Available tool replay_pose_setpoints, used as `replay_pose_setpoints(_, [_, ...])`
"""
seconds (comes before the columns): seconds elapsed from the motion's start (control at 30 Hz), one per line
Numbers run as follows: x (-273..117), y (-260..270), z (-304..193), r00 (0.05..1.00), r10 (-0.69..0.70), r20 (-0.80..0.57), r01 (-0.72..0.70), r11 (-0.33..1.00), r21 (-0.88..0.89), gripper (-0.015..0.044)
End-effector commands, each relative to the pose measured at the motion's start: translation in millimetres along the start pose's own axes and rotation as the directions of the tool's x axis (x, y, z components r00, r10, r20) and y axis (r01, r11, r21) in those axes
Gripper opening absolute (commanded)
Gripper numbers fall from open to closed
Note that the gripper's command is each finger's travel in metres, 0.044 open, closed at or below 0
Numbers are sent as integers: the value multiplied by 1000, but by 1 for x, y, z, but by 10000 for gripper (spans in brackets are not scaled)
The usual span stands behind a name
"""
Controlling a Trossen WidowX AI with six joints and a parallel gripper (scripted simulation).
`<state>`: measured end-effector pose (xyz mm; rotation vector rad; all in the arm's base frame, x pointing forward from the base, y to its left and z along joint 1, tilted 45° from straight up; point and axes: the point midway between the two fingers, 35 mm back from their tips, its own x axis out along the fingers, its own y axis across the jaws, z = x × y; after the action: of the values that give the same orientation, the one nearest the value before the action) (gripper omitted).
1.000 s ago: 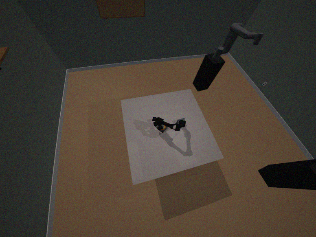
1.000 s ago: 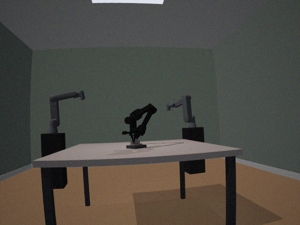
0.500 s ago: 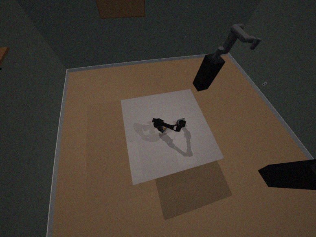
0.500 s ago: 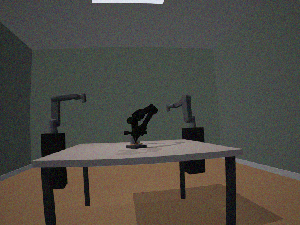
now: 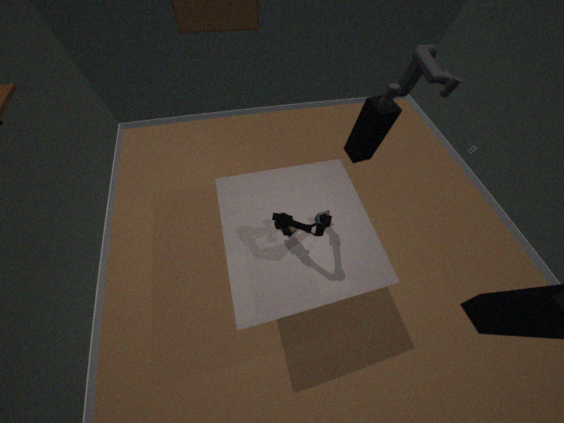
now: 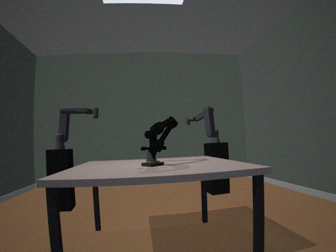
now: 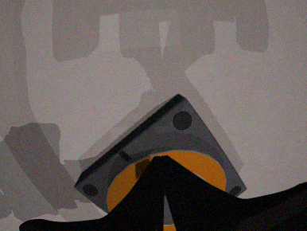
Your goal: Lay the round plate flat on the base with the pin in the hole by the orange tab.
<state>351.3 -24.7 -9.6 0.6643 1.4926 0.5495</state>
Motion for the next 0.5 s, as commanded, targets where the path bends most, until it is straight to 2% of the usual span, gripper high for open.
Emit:
replay_pose_setpoints(0.0, [3, 6, -2, 1000, 5, -7, -5, 1000, 1, 0])
replay_pose_setpoints(0.3, [3, 12, -4, 1000, 5, -7, -5, 1000, 1, 0])
replay_pose_setpoints(0.47, [-17, 10, -2, 1000, 4, -7, -4, 1000, 2, 0])
